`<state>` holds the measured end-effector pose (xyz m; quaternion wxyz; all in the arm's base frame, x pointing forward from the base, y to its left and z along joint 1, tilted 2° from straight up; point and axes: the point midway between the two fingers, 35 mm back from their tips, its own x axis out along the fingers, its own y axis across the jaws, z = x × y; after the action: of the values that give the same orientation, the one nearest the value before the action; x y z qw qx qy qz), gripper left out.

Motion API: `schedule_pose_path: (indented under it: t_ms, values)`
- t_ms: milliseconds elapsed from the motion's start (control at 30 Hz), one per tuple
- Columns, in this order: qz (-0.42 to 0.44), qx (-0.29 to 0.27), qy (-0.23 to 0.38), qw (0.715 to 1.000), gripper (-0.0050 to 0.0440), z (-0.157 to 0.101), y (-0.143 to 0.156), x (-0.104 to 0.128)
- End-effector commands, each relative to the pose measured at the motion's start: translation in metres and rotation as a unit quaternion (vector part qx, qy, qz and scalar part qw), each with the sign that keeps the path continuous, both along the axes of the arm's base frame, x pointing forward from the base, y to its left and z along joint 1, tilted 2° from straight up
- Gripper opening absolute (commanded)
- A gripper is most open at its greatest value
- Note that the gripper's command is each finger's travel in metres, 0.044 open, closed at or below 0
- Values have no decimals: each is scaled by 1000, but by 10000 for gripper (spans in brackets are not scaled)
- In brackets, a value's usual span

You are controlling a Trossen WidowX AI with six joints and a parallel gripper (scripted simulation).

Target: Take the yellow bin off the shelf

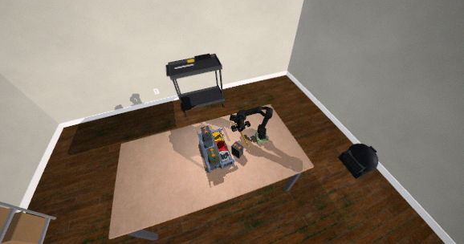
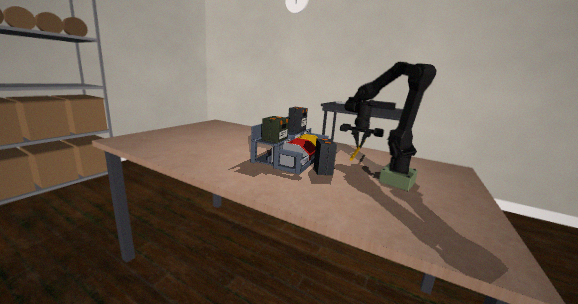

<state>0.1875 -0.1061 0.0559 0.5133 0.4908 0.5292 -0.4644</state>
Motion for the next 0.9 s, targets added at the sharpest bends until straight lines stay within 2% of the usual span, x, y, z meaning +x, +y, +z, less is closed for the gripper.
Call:
schedule_pose_path:
  t_ms: [0, 200, 600, 767, 867]
  values:
    - [-3, -6, -9, 1000, 0, 4, -2, 3]
    - [-3, -6, -9, 1000, 0, -16, -1, 4]
    - [-3, -6, -9, 1000, 0, -16, -1, 4]
    - [-3, -6, -9, 1000, 0, -35, -1, 5]
    - [-3, -6, -9, 1000, 0, -35, -1, 5]
